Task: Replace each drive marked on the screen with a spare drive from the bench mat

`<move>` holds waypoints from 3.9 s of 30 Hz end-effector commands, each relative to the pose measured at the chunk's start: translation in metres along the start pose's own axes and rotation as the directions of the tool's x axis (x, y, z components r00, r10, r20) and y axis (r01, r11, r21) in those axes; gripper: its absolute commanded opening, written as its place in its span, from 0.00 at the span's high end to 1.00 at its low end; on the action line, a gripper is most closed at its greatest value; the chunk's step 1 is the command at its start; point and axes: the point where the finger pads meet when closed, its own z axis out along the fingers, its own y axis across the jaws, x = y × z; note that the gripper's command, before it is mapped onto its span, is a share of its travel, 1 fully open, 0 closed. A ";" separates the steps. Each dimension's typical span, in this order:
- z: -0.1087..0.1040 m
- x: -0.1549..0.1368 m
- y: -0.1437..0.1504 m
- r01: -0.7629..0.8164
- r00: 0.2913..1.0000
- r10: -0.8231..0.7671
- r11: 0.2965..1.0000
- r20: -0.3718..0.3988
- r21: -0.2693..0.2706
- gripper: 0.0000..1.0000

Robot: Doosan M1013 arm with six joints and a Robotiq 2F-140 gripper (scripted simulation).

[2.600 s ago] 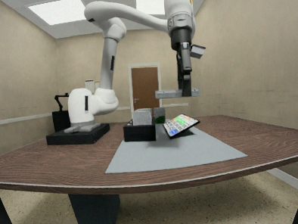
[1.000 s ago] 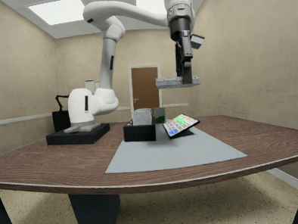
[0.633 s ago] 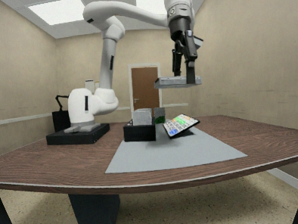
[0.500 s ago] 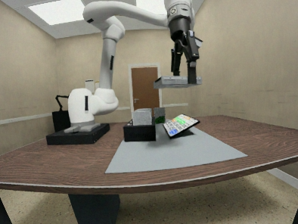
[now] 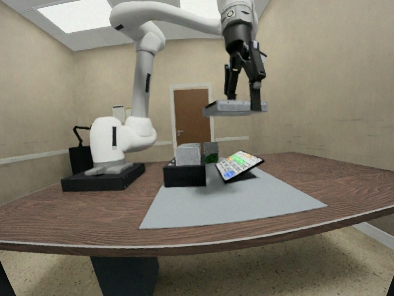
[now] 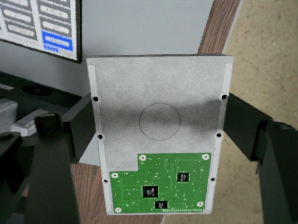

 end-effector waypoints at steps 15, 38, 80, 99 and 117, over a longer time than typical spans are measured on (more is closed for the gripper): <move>-0.001 0.000 0.000 0.346 0.938 -0.346 0.938 -0.001 -0.001 0.90; -0.001 0.000 0.000 0.497 0.868 -0.497 0.868 -0.001 -0.001 0.90; 0.001 0.000 -0.001 0.745 0.633 -0.704 0.668 -0.322 0.004 0.90; 0.001 0.000 -0.001 0.745 0.596 -0.663 0.667 -0.453 0.004 0.90; -0.001 0.000 0.000 0.744 0.472 -0.527 0.668 -0.706 -0.001 0.90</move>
